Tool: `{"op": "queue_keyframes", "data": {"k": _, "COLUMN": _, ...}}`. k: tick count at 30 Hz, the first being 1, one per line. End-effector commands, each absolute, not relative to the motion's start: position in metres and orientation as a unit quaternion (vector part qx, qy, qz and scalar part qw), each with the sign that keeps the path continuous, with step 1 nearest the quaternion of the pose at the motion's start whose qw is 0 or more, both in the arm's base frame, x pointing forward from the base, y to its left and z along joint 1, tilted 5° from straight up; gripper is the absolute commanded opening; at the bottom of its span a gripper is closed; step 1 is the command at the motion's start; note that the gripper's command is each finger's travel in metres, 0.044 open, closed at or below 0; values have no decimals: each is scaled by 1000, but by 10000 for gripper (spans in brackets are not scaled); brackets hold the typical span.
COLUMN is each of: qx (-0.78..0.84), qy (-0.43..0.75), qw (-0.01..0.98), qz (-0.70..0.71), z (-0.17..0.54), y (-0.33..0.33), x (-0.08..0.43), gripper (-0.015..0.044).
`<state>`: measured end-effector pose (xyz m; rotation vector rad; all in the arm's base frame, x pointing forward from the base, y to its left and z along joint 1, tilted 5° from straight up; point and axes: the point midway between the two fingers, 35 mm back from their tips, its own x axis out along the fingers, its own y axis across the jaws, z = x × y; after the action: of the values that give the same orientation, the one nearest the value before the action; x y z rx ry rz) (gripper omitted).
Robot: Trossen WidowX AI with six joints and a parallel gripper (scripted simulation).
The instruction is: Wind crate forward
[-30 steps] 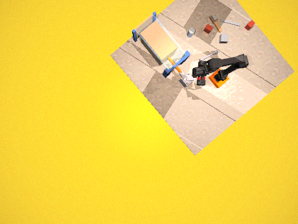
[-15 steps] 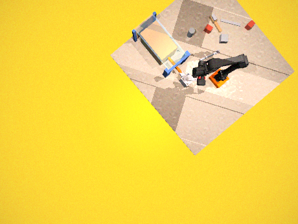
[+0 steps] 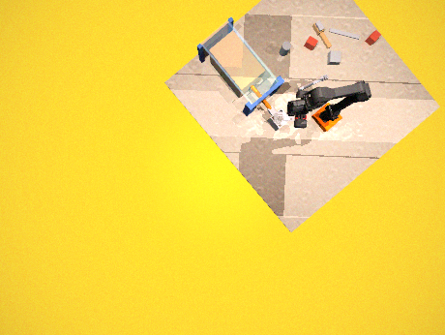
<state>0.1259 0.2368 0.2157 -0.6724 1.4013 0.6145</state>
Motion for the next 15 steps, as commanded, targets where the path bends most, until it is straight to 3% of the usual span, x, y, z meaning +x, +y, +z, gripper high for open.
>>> {"op": "queue_keyframes", "data": {"k": 1, "qx": -299, "qy": 622, "qw": 671, "qz": 273, "z": 216, "y": 237, "x": 126, "gripper": 0}}
{"op": "queue_keyframes", "data": {"k": 15, "qx": -300, "qy": 623, "qw": 669, "qz": 272, "z": 216, "y": 236, "x": 126, "gripper": 0}}
